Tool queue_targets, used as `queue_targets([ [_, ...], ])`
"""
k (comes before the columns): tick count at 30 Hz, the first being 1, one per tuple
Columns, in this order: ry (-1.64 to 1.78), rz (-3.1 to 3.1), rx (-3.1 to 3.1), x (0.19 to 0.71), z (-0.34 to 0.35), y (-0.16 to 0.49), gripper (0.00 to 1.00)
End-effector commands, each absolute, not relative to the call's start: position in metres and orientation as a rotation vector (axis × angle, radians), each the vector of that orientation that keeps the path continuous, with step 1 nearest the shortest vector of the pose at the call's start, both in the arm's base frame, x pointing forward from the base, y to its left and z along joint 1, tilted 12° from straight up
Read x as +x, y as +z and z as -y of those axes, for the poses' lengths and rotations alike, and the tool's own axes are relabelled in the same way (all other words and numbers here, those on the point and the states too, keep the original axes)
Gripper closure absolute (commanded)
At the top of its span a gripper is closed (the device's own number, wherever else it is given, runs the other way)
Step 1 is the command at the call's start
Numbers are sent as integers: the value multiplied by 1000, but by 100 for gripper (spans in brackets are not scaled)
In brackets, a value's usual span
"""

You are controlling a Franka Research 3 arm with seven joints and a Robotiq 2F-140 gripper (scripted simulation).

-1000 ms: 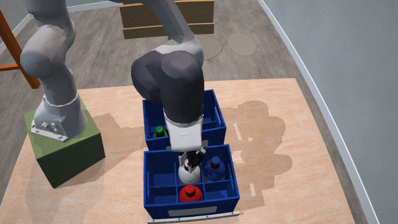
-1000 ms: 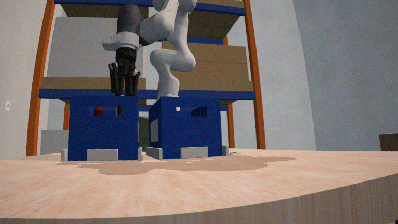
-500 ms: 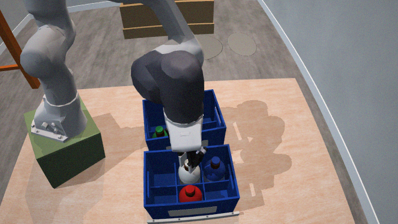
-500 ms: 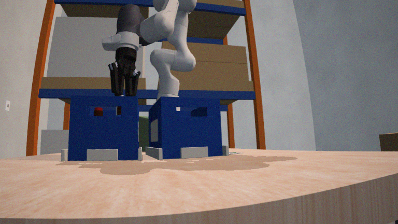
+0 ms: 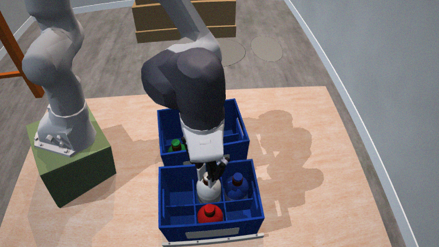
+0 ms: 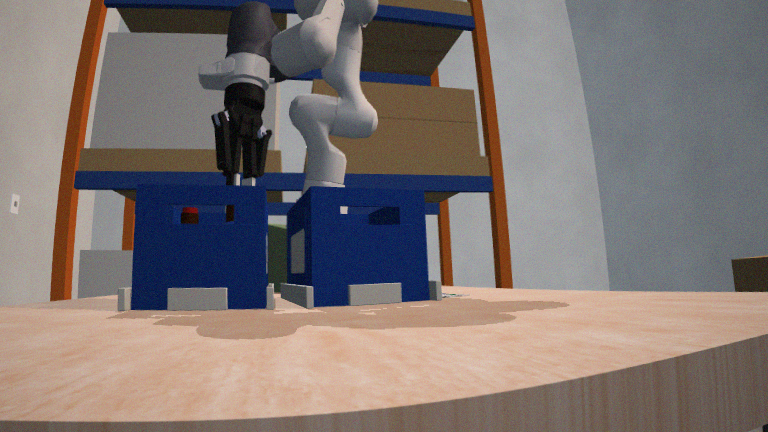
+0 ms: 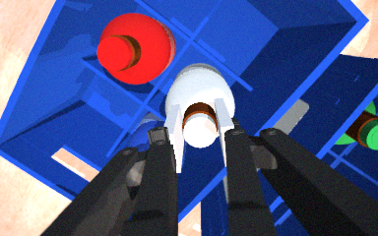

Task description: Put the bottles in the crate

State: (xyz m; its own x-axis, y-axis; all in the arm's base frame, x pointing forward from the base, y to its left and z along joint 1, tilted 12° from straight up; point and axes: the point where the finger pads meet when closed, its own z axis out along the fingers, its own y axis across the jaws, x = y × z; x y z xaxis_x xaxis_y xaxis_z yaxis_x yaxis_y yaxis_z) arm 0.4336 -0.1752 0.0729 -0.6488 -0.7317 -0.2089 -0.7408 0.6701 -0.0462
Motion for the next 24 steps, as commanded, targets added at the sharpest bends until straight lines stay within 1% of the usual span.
queue_targets([
  [1, 67, -2688, -1168, 432, 177, 81, 100],
  [24, 67, -2688, -1168, 426, 182, 115, 100],
])
